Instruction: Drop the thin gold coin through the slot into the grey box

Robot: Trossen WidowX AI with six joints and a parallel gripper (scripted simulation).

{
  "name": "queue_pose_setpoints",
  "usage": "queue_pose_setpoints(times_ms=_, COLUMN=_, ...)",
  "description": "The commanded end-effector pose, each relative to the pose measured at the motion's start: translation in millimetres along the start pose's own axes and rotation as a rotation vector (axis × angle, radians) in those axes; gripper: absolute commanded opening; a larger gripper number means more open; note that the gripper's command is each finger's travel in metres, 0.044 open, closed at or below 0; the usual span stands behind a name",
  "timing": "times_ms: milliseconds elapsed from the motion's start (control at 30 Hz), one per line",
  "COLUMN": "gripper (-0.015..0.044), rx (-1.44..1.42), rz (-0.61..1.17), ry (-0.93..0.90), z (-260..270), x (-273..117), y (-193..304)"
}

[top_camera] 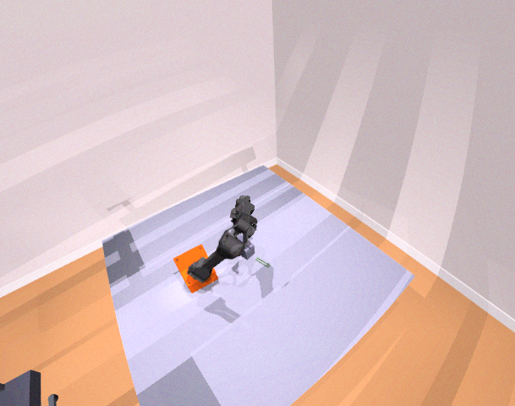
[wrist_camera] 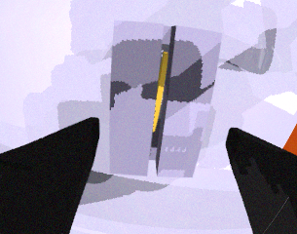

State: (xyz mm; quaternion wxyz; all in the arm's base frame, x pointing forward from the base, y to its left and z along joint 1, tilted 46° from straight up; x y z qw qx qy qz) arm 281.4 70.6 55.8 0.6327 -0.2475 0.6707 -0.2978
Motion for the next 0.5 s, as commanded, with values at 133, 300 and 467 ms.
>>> queue_pose_setpoints(times_ms=133, gripper=0.0440, rx=0.000, rz=-0.002, ry=0.002, z=-3, x=-48, y=-1)
queue_pose_setpoints(times_ms=300, gripper=0.0440, rx=0.000, rz=-0.002, ry=0.002, z=-3, x=-48, y=-1)
queue_pose_setpoints(times_ms=467, gripper=0.0440, rx=0.000, rz=-0.002, ry=0.002, z=-3, x=-48, y=-1)
Point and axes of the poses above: the point midway between the two fingers, 35 mm back from their tips, its own x axis out along the fingers, its own z axis across the jaws, y = z × x, the point moved 8 cm from there along -x, back along the fingers, and after that the axes turned 11 degrees about x, right-handed, at the moved point
